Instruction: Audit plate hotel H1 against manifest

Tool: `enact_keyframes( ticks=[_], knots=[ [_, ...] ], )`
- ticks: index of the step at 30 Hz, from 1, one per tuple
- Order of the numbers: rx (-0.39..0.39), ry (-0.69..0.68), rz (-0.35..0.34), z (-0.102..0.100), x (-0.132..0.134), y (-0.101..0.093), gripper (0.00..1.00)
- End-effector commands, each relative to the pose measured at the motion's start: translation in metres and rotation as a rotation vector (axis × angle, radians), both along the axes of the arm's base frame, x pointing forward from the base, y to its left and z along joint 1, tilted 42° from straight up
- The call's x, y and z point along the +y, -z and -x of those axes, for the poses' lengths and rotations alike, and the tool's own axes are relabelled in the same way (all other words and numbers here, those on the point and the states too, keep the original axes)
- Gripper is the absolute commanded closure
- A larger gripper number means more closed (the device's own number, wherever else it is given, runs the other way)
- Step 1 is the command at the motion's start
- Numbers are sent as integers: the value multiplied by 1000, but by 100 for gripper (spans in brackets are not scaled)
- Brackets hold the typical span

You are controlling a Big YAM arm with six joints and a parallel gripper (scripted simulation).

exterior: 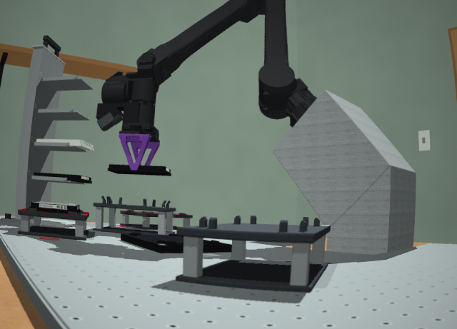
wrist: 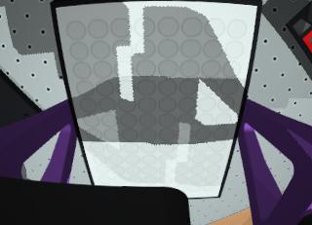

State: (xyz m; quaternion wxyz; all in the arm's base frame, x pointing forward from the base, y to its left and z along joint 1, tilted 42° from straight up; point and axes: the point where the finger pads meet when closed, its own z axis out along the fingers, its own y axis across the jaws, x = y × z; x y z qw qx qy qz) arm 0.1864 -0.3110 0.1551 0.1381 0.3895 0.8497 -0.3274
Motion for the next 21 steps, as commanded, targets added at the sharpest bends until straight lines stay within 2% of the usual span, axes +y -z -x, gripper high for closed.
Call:
enact_keyframes(
  ticks=[1, 10, 12, 13, 15, 21],
  knots=[
    [-56, 0, 44, -14, 0, -35, 14],
    [-59, 0, 44, -13, 16, -54, 14],
    [-59, 0, 44, -13, 16, -54, 14],
    [-37, 0, 24, -15, 17, -46, 14],
    [-60, 0, 44, -13, 22, -60, 14],
    [-63, 0, 43, -13, 33, -73, 14]
  ],
)
